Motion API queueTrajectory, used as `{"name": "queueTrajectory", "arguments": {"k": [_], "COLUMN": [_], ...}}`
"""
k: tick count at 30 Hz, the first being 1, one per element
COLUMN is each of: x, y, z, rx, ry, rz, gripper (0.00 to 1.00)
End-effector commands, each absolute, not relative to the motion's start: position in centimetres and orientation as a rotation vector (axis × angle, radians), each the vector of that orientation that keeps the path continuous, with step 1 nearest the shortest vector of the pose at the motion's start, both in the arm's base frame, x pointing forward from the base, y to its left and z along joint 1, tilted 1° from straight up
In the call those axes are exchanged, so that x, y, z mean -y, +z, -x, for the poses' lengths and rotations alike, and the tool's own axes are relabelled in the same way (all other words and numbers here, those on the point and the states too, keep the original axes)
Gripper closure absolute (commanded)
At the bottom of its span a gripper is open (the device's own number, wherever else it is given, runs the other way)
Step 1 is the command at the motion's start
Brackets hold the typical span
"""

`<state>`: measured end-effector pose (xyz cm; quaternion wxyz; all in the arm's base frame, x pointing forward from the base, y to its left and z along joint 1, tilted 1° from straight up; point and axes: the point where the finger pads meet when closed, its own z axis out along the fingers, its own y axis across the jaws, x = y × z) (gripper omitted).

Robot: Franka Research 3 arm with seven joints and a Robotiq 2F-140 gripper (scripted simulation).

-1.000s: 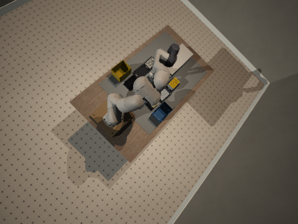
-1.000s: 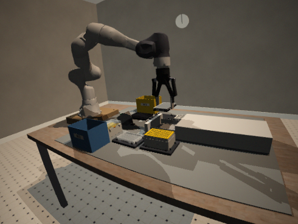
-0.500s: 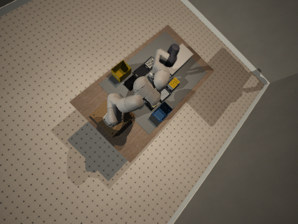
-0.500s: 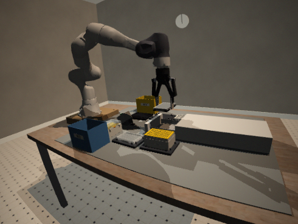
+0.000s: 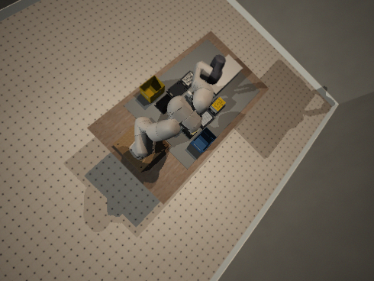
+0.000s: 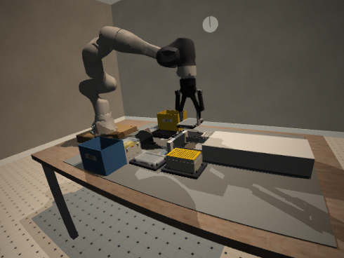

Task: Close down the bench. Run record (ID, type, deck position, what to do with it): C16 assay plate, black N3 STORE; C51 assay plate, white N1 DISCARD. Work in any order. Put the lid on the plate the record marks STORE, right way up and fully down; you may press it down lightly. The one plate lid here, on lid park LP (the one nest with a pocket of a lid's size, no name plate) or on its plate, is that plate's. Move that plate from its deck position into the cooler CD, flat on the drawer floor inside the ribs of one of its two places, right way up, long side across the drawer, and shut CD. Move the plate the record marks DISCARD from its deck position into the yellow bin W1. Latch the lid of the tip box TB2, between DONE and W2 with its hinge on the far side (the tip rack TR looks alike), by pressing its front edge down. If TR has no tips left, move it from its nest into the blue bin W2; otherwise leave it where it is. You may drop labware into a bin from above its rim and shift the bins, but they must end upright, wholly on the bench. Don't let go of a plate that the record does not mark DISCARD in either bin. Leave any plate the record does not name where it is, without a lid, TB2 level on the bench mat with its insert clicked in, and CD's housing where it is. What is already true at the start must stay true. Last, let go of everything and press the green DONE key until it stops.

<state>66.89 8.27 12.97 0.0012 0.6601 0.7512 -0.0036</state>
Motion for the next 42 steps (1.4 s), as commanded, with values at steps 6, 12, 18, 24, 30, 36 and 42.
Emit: {"name": "queueTrajectory", "arguments": {"k": [6,12,18,24,30,36,42], "x": [-8.0,-8.0,-8.0,-8.0,-8.0,-8.0,-8.1], "y": [12.9,12.9,12.9,12.9,12.1,11.6,10.8], "z": [-66.9,-66.9,-66.9,-66.9,-66.9,-66.9,-66.9], "rx": [-2.36,-2.36,-2.36,-2.36,-2.36,-2.36,-2.36], "ry": [-0.015,-0.015,-0.015,-0.015,-0.015,-0.015,-0.015], "rz": [-2.07,-2.07,-2.07,-2.07,-2.07,-2.07,-2.07], "gripper": [1.0,1.0,1.0,1.0,1.0,1.0,1.0]}}
